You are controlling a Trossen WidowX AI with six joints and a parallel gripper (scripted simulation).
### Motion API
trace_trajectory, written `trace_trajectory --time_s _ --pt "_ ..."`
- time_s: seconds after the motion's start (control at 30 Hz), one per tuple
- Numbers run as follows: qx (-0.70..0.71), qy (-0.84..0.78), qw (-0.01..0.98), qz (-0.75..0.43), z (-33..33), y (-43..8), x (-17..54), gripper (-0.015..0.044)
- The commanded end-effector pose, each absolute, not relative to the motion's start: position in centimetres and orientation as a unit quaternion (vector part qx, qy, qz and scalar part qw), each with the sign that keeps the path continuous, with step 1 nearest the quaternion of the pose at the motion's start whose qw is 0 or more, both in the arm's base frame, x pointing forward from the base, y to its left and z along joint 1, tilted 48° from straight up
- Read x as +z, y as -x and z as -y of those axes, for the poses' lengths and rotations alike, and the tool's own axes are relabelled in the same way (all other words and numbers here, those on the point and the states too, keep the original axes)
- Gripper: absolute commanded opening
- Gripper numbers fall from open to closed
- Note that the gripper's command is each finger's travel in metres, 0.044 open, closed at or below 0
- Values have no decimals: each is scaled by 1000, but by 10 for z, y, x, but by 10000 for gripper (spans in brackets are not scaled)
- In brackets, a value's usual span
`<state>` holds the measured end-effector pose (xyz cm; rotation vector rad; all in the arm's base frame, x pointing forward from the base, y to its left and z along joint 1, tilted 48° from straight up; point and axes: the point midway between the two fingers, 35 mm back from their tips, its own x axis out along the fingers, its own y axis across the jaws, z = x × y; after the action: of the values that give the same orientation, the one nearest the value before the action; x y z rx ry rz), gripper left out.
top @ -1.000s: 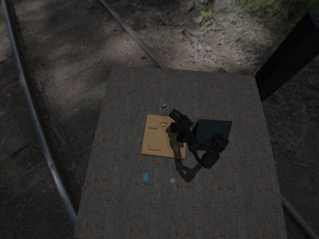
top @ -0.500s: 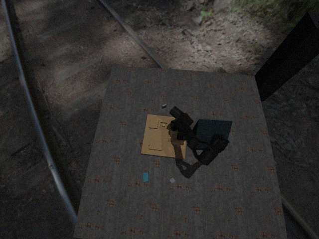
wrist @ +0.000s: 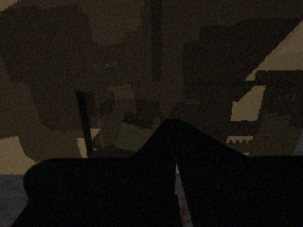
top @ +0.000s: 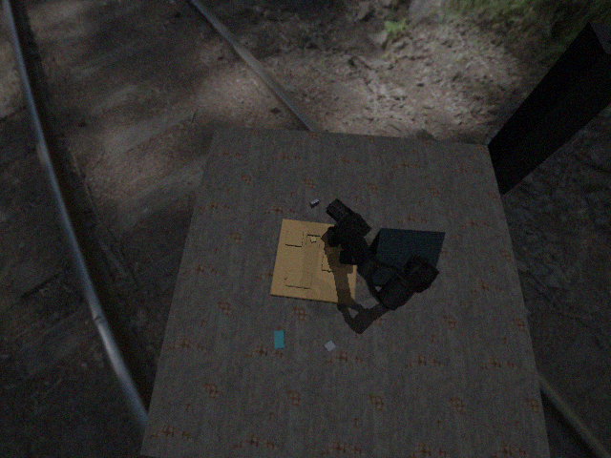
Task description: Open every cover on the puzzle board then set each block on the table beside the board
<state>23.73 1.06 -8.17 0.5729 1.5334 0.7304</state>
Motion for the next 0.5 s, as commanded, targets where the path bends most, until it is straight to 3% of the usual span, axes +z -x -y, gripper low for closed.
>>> trace_trajectory --time_s 0.0,0.47 --pt "319 -249 621 -671 -8 -235 -88 0" --pt "318 -248 622 -672 6 -238 -78 0"
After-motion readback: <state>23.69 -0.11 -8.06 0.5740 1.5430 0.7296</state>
